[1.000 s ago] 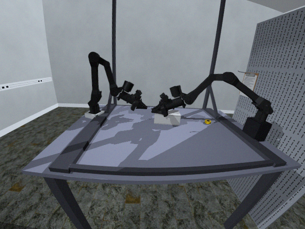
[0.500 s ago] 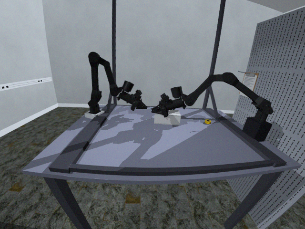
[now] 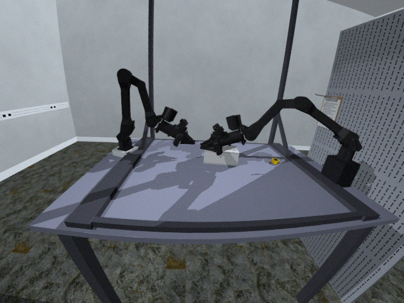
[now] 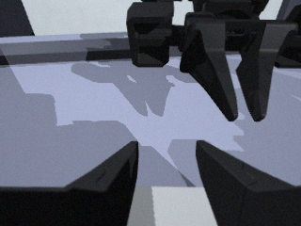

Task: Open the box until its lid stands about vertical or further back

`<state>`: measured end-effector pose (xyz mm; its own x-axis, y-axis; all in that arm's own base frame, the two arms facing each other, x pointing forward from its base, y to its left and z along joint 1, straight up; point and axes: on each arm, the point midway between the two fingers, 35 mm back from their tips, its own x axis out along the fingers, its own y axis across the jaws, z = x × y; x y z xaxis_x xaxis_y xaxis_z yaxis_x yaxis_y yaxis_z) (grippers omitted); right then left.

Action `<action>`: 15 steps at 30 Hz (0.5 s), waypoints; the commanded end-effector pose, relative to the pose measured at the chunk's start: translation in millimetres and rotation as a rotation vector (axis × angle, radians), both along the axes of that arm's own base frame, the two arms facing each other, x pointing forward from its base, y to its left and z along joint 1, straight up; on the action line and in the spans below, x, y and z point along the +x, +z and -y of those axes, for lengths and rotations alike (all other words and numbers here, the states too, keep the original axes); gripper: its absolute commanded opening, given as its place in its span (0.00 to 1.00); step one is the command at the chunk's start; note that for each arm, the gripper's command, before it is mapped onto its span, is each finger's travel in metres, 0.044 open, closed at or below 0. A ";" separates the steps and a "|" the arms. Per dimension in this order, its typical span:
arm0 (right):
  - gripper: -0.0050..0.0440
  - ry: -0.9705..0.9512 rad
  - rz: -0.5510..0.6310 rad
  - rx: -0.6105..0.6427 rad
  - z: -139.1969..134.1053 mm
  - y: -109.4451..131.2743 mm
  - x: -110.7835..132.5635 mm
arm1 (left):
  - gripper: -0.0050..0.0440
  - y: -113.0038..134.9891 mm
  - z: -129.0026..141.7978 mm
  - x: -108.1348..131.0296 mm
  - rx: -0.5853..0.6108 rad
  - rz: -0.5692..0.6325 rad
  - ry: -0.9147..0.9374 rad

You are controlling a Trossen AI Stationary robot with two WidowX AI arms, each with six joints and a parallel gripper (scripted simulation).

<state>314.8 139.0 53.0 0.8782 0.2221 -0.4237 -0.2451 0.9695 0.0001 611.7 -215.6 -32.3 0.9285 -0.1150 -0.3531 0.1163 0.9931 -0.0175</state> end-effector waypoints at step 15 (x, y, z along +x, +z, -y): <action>0.27 0.000 0.015 0.008 -1.7 5.0 2.5 | 0.45 -34.3 -3.2 -10.1 0.019 -0.066 -0.011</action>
<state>314.8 139.0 53.0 0.8782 0.2221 -0.4237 -0.2451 0.9695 0.0001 611.6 -215.7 -32.3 0.9298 -0.1156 -0.3495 0.1175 0.9929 -0.0159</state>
